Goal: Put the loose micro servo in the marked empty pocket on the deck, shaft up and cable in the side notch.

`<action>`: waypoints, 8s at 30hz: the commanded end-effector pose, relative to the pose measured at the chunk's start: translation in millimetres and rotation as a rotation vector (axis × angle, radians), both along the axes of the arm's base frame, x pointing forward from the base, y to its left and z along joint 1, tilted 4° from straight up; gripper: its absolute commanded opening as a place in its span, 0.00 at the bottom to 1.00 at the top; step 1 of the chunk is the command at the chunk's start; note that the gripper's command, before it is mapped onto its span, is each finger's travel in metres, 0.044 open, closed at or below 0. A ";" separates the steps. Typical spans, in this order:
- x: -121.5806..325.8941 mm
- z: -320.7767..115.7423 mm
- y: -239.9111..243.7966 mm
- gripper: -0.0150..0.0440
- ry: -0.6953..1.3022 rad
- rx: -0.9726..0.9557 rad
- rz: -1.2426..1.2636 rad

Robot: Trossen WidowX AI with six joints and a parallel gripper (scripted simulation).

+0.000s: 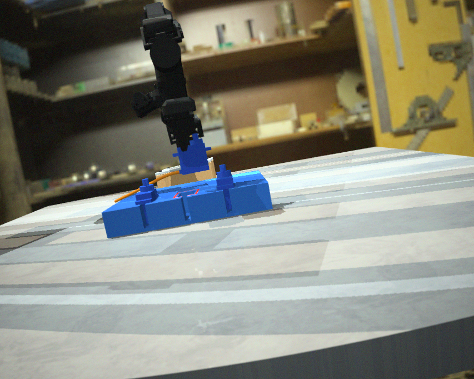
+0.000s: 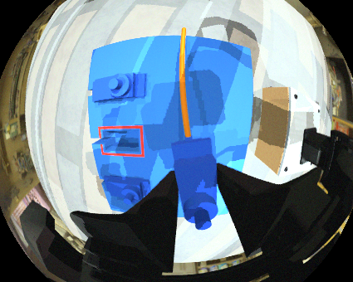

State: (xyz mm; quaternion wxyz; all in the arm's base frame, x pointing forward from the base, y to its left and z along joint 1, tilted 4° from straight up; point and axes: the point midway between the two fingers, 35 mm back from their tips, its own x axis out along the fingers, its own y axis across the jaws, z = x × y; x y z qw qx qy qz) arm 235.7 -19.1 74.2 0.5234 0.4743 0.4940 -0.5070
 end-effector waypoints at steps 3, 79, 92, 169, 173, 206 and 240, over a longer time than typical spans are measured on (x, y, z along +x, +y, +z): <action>-0.3 -0.1 0.8 0.25 0.015 0.005 0.222; 108.3 0.6 -15.6 0.25 0.079 0.002 1.384; 109.5 -17.6 -16.7 0.25 0.079 0.002 1.384; 109.5 -67.0 -19.6 0.25 0.079 0.001 1.384; 109.5 -69.5 -19.8 0.25 0.080 0.001 1.384; 2.0 29.2 2.3 1.00 0.084 0.008 1.384; 2.3 79.5 4.5 1.00 0.080 0.002 1.387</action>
